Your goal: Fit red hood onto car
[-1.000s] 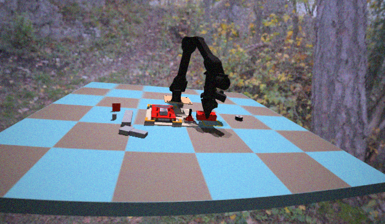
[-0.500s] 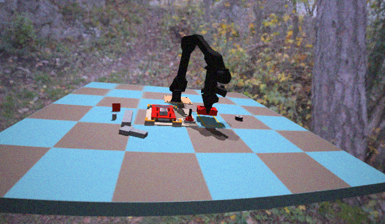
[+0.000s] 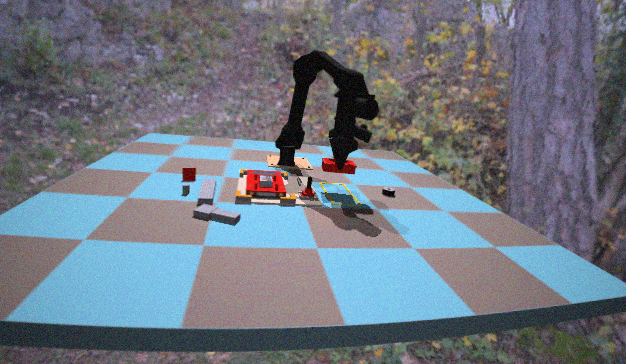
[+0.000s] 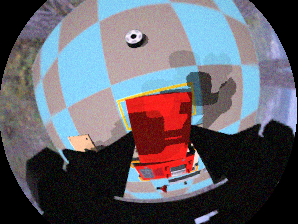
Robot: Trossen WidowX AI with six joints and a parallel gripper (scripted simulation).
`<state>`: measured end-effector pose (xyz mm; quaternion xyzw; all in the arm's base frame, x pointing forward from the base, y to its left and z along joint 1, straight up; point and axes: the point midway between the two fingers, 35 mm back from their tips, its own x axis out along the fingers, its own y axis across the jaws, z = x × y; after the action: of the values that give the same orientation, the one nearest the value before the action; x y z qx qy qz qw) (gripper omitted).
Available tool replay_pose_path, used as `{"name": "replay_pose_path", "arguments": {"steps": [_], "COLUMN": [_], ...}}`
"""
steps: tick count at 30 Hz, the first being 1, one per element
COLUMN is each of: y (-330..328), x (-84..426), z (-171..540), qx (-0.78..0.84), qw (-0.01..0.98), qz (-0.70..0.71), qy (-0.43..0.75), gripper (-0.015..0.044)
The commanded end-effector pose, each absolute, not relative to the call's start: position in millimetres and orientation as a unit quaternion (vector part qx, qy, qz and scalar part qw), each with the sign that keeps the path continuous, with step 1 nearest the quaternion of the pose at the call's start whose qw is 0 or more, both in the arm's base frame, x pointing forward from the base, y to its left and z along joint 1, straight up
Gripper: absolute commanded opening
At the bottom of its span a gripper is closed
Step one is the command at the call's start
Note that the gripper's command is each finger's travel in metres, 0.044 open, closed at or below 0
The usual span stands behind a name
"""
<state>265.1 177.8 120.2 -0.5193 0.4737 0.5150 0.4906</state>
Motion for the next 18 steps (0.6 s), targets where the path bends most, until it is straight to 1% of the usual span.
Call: {"name": "replay_pose_path", "arguments": {"steps": [1, 12, 18], "y": [178, 177, 164], "x": [265, 265, 275], "z": [133, 141, 142], "qx": [-0.520, -0.518, -0.498], "qw": [0.492, 0.493, 0.514], "qz": [0.515, 0.514, 0.498], "qy": [0.472, 0.474, 0.490], "gripper": [0.0000, 0.0000, 0.0000]}}
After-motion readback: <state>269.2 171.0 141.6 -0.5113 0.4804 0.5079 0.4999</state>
